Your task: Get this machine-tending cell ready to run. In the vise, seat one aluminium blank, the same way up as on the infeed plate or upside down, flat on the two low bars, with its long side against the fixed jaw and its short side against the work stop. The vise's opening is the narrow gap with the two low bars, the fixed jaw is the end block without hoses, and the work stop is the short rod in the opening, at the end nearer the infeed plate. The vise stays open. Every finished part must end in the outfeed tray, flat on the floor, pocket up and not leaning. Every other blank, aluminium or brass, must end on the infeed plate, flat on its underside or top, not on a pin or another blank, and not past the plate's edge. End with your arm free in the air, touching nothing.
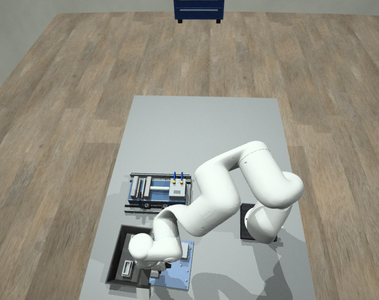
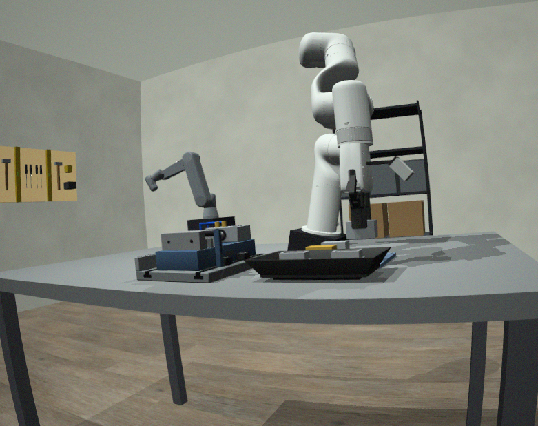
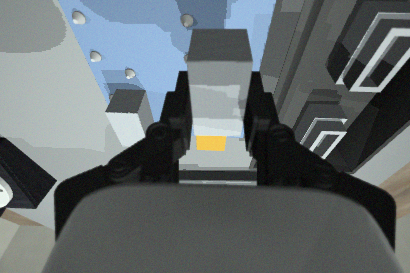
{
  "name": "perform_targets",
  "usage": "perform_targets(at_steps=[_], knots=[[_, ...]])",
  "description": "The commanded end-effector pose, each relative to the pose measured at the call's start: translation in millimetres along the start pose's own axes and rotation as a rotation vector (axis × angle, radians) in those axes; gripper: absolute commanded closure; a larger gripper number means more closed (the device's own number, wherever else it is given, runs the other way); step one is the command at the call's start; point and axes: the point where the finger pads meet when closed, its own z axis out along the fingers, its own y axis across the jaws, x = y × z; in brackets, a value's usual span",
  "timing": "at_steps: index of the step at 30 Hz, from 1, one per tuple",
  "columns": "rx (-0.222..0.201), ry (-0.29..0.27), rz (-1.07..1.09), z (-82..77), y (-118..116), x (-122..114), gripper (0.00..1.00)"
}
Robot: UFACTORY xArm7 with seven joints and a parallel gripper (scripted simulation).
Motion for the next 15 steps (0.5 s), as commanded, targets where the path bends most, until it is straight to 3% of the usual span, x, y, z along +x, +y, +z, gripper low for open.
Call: perform_targets(at_steps=[1,15], knots=[[-0.003,0.006,0.000,-21.5,0.5,-1.0,1.00],[-0.003,0.006,0.000,-58.4,0.3,-1.3,1.00]])
